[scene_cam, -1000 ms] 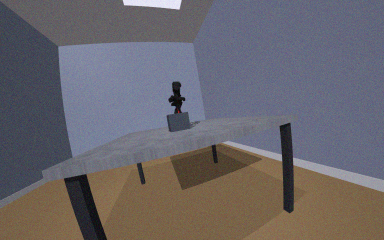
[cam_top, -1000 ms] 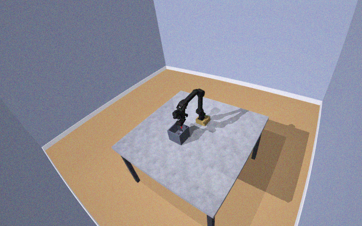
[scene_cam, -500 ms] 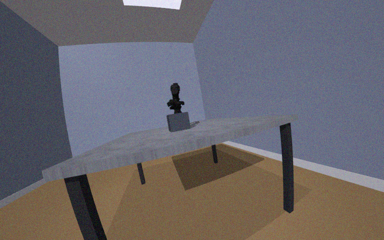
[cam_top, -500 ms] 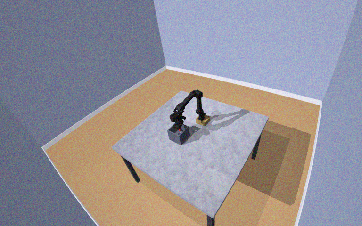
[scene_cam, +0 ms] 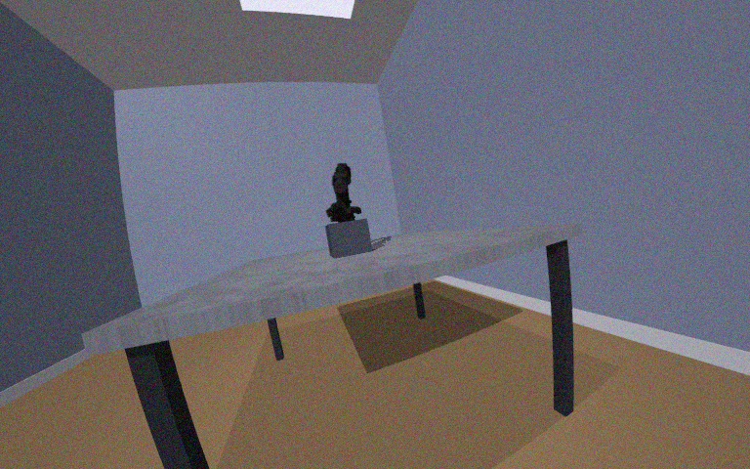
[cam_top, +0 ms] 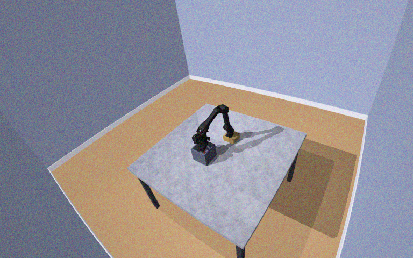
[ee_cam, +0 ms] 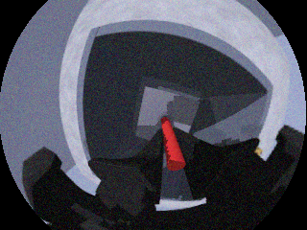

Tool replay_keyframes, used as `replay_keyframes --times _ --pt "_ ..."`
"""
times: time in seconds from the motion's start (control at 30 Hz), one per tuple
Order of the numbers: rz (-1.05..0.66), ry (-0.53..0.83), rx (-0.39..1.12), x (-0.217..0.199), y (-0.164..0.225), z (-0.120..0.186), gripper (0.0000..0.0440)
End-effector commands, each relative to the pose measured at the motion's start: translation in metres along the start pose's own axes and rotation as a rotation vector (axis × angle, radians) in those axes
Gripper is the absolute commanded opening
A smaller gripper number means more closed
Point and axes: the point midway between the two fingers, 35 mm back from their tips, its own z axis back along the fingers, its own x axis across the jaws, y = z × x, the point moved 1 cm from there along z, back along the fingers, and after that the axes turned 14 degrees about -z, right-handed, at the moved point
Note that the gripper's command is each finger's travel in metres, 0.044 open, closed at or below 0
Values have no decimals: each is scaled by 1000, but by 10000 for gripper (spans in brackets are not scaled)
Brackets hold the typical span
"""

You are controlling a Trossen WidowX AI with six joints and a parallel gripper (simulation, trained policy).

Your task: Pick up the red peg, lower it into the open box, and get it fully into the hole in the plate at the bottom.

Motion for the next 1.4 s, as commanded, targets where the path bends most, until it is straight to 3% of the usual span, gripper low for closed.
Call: replay_keyframes --times 0.0,0.07,0.23,0.67,1.37 --pt "16 17 5 -2 0 -11 1" --pt "24 26 3 -1 -1 -14 20" --pt "41 43 4 2 -2 -18 117" --pt "13 -12 100 17 -11 10 182" --pt "36 -228 242 52 -26 79 237"
